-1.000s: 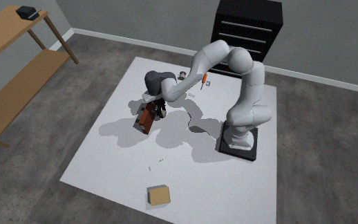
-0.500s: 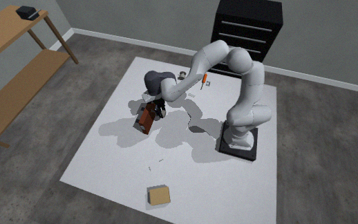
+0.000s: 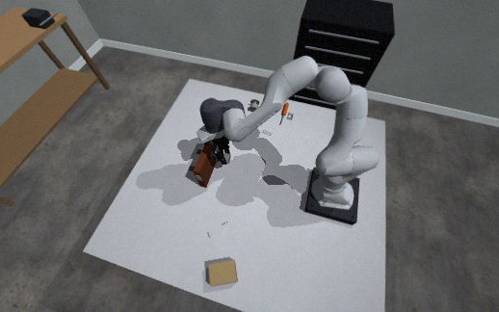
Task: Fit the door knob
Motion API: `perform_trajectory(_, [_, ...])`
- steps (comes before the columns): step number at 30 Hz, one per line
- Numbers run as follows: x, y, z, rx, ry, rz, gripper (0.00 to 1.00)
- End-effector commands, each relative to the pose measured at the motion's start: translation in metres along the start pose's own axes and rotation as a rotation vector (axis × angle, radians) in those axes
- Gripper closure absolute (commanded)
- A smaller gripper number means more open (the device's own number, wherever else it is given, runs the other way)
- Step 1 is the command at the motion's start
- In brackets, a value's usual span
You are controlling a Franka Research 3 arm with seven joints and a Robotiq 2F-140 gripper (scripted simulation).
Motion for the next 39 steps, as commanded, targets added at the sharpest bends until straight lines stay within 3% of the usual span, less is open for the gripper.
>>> perform_trajectory(1, [-0.0020,0.0012,-0.0021,-0.006,0.002,0.004,0.58])
perform_trajectory(39, [-0.0024,0.0024,-0.0070,-0.006,0.002,0.004,0.58])
Point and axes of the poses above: the point where the finger pads meet when closed, its own x axis out along the fingers, its own y axis across the jaws, z = x × y, the point moved 6 cm from there along -x, back along the fingers, and after that the axes turned 13 degrees about -x, right-handed, at the moved point
